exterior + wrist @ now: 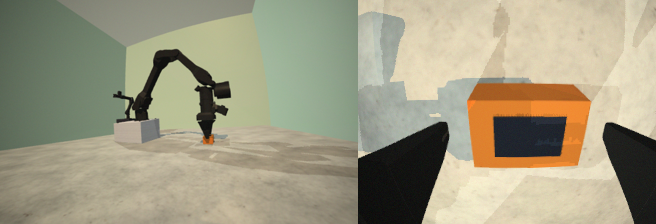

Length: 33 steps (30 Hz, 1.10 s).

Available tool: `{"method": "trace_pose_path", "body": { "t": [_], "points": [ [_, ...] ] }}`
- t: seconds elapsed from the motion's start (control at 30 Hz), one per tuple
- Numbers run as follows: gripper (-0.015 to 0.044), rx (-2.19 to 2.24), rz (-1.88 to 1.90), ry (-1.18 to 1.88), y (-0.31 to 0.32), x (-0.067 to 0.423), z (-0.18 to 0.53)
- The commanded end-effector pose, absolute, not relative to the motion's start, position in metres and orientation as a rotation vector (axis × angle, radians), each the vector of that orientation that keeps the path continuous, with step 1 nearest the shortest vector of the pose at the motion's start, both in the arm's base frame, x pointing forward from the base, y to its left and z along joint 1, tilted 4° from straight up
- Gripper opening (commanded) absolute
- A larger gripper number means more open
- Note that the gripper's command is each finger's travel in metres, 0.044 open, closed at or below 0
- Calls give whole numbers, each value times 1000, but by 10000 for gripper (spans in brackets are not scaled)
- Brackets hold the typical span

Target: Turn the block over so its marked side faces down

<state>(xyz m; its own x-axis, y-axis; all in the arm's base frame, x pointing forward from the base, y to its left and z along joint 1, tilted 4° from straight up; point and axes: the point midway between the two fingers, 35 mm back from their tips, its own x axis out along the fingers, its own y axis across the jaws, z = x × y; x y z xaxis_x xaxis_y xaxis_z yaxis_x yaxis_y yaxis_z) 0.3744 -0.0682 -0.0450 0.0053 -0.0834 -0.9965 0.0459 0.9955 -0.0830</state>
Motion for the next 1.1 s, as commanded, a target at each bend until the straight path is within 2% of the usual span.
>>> {"method": "trace_pose_path", "body": {
  "t": [0.0,0.13,0.33,1.03,1.07],
  "points": [
    [440,-29,-94,1560,-68,375,-52],
    [440,-29,-94,1560,-68,375,-56],
    [282,-29,-94,1560,-68,375,-56],
    [142,-29,-94,1560,-68,375,-56],
    [116,-29,-94,1560,-68,375,-55]
  ]
}}
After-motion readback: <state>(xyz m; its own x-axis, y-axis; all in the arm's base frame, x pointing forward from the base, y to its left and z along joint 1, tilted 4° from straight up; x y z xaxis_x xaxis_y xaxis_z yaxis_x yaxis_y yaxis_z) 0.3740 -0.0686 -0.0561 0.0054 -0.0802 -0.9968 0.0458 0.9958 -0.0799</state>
